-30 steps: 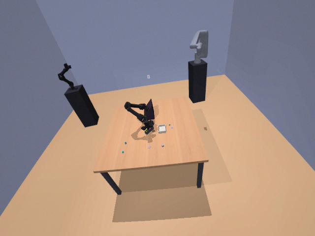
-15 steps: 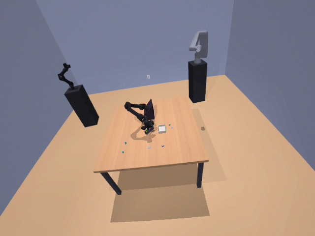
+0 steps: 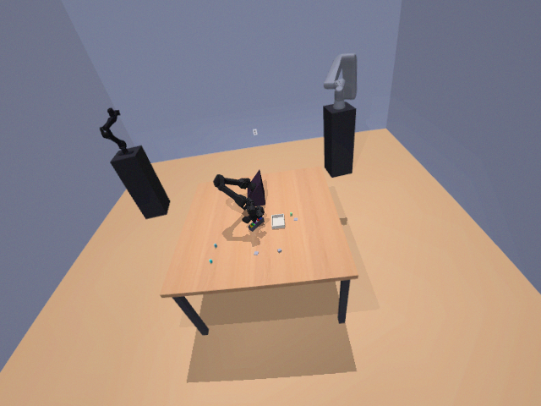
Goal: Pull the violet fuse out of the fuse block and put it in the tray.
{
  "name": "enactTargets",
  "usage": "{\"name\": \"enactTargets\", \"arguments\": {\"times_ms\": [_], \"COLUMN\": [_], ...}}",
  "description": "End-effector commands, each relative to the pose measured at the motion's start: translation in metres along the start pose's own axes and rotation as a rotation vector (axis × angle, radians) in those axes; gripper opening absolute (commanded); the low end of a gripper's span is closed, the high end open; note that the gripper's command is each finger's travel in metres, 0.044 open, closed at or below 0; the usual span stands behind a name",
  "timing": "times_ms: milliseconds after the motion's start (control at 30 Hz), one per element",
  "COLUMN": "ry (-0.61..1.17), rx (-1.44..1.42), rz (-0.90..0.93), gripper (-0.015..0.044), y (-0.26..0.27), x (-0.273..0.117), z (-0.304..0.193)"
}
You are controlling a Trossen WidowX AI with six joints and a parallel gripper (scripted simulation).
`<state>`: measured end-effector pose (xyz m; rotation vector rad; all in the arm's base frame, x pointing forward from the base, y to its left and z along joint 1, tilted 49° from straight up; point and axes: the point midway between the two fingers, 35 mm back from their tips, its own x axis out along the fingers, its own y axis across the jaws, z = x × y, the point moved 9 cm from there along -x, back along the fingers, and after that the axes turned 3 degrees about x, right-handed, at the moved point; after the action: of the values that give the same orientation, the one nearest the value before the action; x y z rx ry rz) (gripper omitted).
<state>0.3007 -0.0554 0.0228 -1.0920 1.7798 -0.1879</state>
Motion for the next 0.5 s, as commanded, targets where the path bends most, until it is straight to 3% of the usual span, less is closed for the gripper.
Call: {"name": "enactTargets", "arguments": {"times_ms": [0,467], "ry": [-0.002,-0.002], "rx": [0.004,0.004], "rz": [0.001,0.001], "gripper": [0.0000,0.0000], "y": [-0.0006,-0.0006], "x": [-0.0022,-0.0090], "z": [0.0005,0.0006]}}
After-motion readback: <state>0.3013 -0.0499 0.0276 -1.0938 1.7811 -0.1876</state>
